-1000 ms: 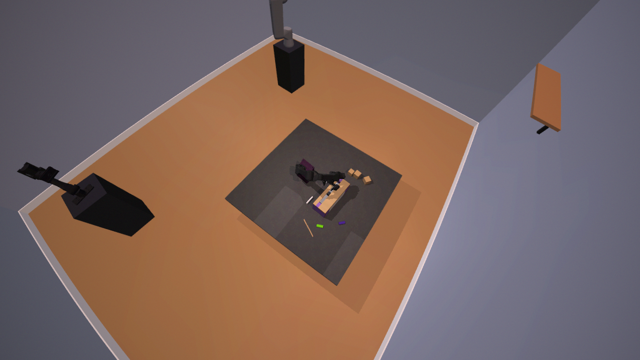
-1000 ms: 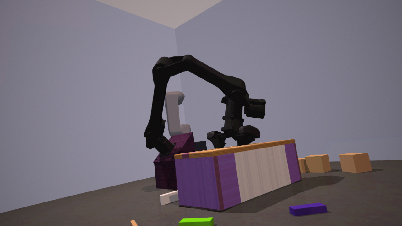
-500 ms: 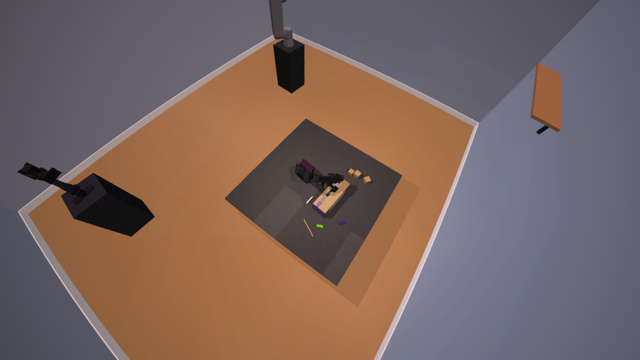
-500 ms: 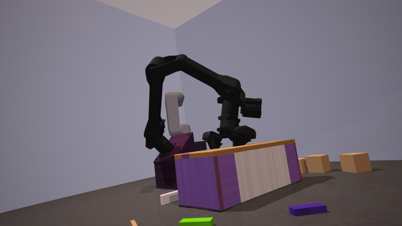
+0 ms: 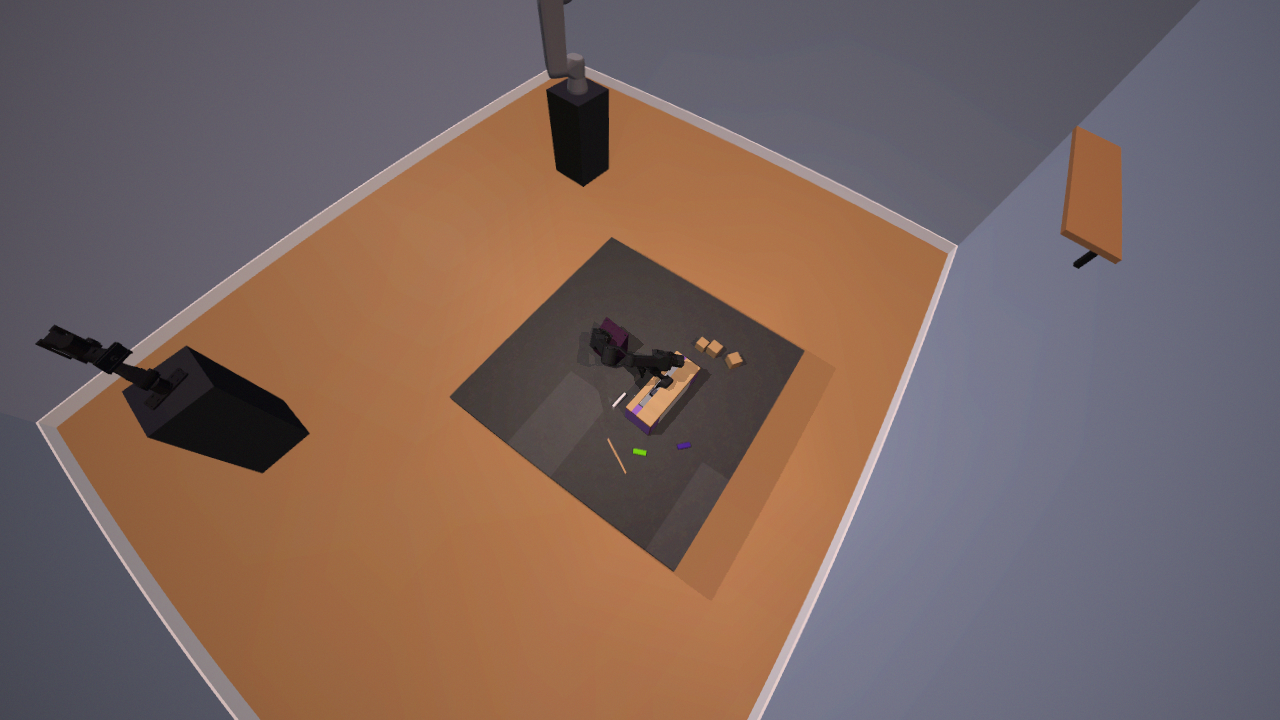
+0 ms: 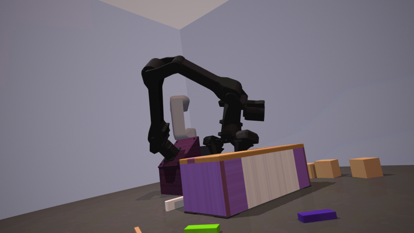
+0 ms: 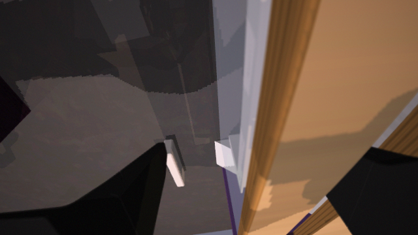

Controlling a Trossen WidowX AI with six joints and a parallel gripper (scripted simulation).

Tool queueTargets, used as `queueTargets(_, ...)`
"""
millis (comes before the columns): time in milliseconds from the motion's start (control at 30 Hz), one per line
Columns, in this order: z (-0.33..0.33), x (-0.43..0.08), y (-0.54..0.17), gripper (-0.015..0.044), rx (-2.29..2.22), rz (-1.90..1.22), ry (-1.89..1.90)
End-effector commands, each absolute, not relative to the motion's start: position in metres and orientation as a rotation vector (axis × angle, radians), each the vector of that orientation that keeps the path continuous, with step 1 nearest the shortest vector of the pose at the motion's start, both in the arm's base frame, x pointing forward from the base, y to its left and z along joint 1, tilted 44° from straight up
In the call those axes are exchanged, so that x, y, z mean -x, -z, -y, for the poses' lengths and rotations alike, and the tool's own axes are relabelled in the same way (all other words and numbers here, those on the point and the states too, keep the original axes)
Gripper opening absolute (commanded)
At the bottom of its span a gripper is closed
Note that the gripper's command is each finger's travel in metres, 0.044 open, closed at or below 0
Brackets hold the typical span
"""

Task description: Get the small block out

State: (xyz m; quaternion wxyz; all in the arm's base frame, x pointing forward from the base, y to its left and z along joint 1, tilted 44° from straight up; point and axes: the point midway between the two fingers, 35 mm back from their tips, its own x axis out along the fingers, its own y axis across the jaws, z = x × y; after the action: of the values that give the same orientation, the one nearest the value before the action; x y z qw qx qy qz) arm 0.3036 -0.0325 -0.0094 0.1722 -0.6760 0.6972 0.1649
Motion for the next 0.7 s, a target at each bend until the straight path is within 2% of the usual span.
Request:
queueTargets(0,0.039,-0.303,0.004,0.0400,1.925,-1.979,-0.469)
queueTargets(667,0.063,-0.303,-0.019,0.0400,1.926,-1.981,-0.468)
